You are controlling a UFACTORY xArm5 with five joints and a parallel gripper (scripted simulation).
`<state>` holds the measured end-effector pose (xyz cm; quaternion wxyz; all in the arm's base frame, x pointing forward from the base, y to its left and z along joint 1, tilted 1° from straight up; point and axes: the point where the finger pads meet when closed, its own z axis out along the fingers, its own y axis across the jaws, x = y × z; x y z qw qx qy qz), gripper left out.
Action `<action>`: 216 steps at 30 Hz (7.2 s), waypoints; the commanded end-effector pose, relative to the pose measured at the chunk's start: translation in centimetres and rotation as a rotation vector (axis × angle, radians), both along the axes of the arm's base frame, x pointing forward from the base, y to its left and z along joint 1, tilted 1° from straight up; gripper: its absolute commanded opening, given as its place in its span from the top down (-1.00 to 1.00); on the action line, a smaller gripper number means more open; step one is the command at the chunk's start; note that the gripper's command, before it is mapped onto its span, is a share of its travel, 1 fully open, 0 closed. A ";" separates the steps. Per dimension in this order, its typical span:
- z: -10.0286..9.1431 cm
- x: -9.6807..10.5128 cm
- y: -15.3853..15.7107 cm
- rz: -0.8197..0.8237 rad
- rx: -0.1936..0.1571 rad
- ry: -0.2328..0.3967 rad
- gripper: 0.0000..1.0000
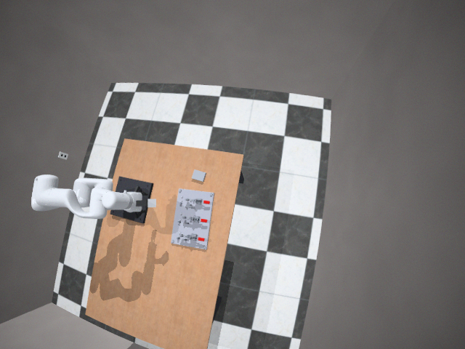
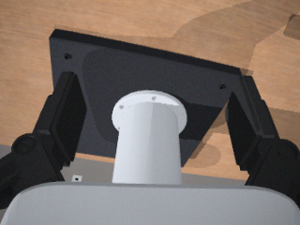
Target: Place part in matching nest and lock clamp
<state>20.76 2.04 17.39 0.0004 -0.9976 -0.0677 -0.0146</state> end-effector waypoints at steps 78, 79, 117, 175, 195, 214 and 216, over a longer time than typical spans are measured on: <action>2.5 18.2 -6.1 -0.154 -0.001 0.006 1.00; 2.5 18.2 -6.1 -0.154 -0.001 0.006 1.00; 2.5 18.2 -6.1 -0.154 -0.001 0.006 -1.00; 2.5 18.2 -6.1 -0.154 -0.001 0.006 0.05; 2.5 18.2 -6.1 -0.154 -0.001 0.006 0.05; 2.6 25.4 -6.2 -0.154 -0.001 0.006 0.05; 2.7 26.8 -6.2 -0.154 -0.001 0.006 0.05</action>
